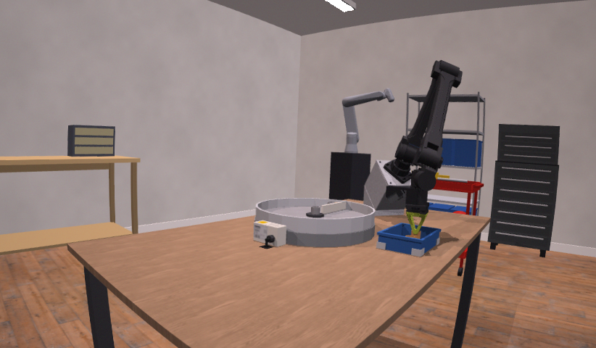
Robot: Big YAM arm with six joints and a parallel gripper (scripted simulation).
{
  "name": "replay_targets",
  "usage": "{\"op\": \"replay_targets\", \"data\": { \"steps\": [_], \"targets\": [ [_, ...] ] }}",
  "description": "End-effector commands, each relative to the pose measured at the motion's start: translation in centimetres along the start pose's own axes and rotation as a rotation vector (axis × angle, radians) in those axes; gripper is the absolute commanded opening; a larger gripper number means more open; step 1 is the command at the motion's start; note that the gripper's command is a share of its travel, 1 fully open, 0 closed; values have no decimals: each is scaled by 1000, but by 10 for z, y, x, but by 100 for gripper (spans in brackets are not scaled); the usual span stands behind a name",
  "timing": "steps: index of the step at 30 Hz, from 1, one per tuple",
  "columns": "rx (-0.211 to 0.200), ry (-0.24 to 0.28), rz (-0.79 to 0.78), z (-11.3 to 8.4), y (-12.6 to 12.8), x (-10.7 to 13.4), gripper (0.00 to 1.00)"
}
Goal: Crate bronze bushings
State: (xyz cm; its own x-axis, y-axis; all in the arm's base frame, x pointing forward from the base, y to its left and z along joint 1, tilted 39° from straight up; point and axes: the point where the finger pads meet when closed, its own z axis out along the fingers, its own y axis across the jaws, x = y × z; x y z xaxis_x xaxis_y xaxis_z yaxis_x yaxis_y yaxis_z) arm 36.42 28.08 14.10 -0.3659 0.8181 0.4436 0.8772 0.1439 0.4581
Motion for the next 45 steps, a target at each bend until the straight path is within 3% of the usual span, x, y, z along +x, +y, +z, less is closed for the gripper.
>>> {"op": "replay_targets", "data": {
  "steps": [1,14,17,18,45],
  "targets": [
    [-8,3,-2,1,3,4,0],
    [2,0,2,8,-4,1,0],
    [-8,2,0,6,1,2,0],
    [-33,11,-9,-5,8,8,0],
    [-33,11,-9,-5,8,8,0]
  ]
}}
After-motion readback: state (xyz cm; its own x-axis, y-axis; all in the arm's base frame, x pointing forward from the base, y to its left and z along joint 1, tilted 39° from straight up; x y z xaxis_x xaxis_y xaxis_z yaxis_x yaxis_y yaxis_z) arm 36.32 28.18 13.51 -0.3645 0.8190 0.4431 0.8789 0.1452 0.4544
